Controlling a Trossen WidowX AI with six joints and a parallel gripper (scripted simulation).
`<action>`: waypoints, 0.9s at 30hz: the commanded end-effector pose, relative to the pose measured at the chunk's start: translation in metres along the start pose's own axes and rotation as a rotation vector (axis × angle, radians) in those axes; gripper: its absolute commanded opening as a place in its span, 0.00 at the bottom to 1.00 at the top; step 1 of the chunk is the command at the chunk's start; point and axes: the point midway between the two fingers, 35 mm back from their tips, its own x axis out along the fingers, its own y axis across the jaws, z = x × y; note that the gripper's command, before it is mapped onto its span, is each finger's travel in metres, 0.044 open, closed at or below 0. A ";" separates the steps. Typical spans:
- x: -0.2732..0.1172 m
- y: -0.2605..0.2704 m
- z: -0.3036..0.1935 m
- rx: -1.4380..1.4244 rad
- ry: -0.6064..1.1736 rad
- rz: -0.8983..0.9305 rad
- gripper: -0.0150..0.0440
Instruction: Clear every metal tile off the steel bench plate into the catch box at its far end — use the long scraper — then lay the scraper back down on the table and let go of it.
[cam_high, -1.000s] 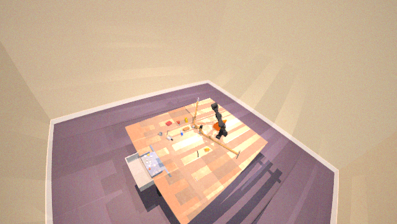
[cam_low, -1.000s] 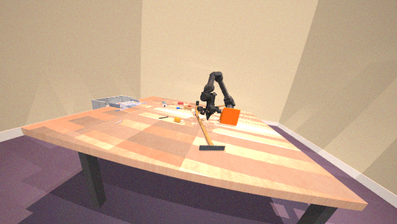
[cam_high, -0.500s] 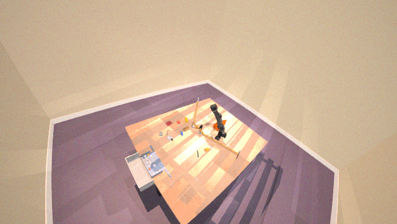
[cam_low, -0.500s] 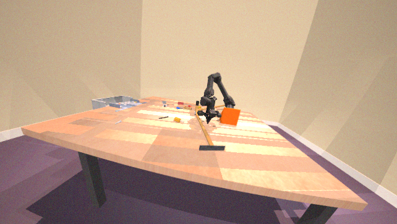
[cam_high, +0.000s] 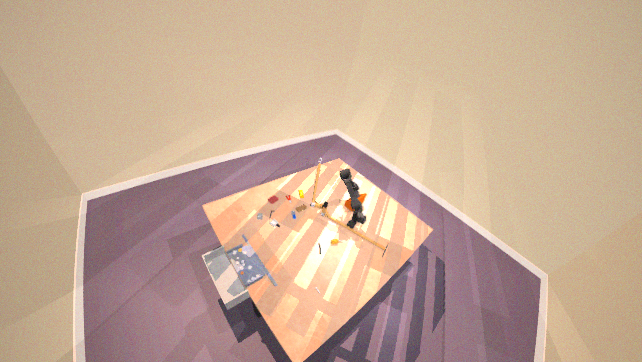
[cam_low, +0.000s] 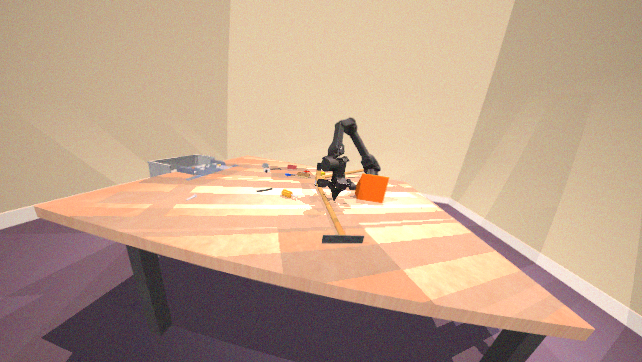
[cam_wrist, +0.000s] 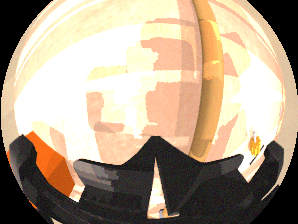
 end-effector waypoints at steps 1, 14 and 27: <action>0.000 -0.005 0.000 -0.001 0.002 0.000 0.25; -0.001 -0.018 0.001 -0.001 0.002 -0.001 0.25; -0.001 -0.031 0.002 0.000 0.001 -0.002 0.25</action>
